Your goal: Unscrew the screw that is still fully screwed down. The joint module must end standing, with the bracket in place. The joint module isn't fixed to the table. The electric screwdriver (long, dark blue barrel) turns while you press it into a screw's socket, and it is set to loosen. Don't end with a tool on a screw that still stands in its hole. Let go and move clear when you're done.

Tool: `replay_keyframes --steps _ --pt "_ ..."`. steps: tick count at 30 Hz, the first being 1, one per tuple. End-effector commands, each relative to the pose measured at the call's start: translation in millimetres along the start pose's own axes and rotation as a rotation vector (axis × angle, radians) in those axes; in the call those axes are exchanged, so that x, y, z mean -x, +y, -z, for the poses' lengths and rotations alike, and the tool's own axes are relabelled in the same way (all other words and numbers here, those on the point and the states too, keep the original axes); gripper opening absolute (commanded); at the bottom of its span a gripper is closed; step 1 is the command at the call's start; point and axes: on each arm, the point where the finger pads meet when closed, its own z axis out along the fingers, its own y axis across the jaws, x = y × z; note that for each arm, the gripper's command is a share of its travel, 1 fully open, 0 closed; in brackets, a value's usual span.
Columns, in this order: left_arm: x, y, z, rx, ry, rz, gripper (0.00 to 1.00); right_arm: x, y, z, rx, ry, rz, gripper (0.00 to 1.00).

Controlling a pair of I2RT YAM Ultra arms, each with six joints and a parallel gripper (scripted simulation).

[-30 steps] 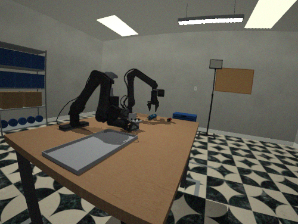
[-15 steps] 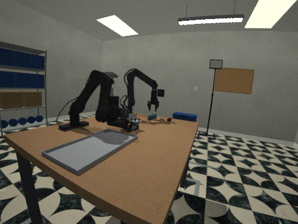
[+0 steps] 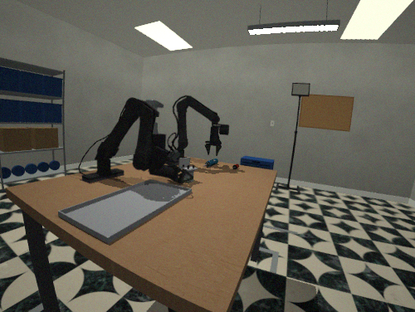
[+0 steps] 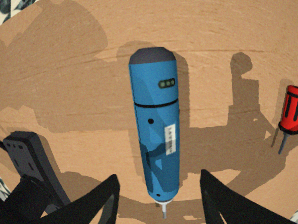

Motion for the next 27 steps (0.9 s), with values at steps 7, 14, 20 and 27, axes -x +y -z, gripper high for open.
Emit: replay_keyframes --steps 7,14,20,27 --pt "0.3 -2.3 2.7 -0.012 -0.004 0.006 0.65 -2.0 2.9 -9.4 0.028 0.002 0.005 0.86" --pt "0.3 -2.3 2.7 -0.012 -0.004 0.006 0.65 -2.3 2.8 -9.8 0.026 0.003 0.003 0.86" --pt "0.3 -2.3 2.7 -0.012 -0.004 0.006 0.65 -2.3 2.8 -9.8 0.026 0.003 0.003 0.86" --pt "0.3 -2.3 2.7 -0.012 -0.004 0.006 0.65 -2.3 2.8 -9.8 0.026 0.003 0.003 0.74"
